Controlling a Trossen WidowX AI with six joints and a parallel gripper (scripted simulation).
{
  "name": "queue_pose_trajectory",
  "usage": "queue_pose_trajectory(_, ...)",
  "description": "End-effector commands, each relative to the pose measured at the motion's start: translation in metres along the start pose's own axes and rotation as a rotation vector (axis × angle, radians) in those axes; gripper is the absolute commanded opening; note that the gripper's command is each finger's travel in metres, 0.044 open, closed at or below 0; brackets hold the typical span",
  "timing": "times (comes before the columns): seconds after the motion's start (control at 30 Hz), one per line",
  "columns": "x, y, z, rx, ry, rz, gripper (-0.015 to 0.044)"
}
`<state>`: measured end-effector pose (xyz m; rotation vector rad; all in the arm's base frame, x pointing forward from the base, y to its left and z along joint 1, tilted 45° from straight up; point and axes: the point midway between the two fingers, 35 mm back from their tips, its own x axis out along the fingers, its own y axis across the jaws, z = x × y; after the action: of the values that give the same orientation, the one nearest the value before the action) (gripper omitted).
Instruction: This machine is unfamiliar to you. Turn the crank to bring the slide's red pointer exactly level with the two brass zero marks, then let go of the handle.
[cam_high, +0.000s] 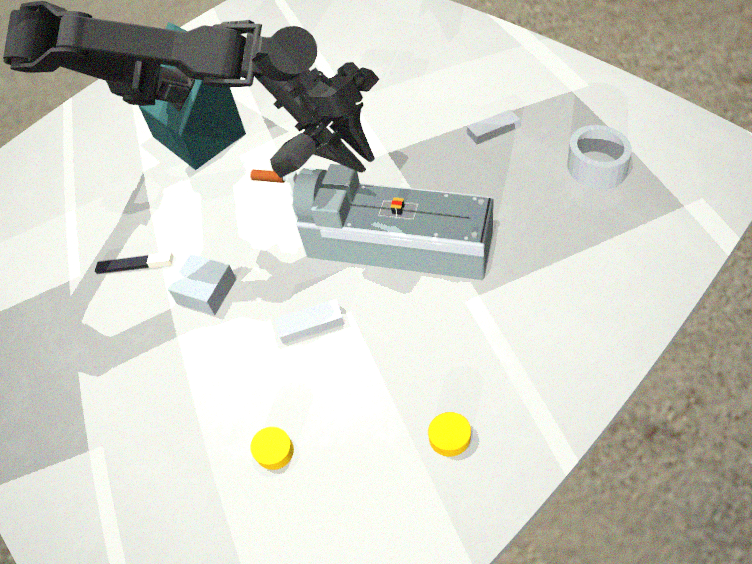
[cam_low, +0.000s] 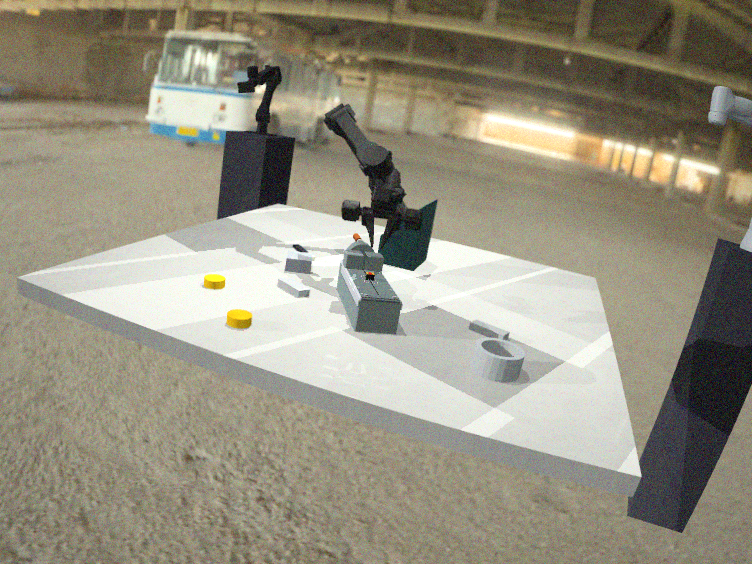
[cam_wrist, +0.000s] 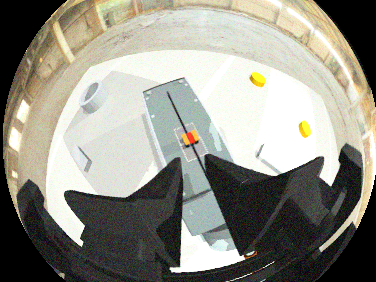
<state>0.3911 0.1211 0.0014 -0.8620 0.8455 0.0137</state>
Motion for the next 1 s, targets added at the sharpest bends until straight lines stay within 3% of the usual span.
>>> queue_pose_trajectory(0.0,0.0,-0.0001,0.0,0.0,0.0,-0.001,0.0184)
queue_pose_trajectory(0.3,0.0,-0.0001,0.0,0.0,0.0,-0.001,0.042)
queue_pose_trajectory(0.37,0.0,-0.0001,0.0,0.0,0.0,-0.001,0.044)
queue_pose_trajectory(0.9,0.0,-0.0001,0.0,0.0,0.0,-0.001,0.002)
queue_pose_trajectory(0.97,0.0,-0.0001,0.0,0.0,0.0,-0.001,0.0)
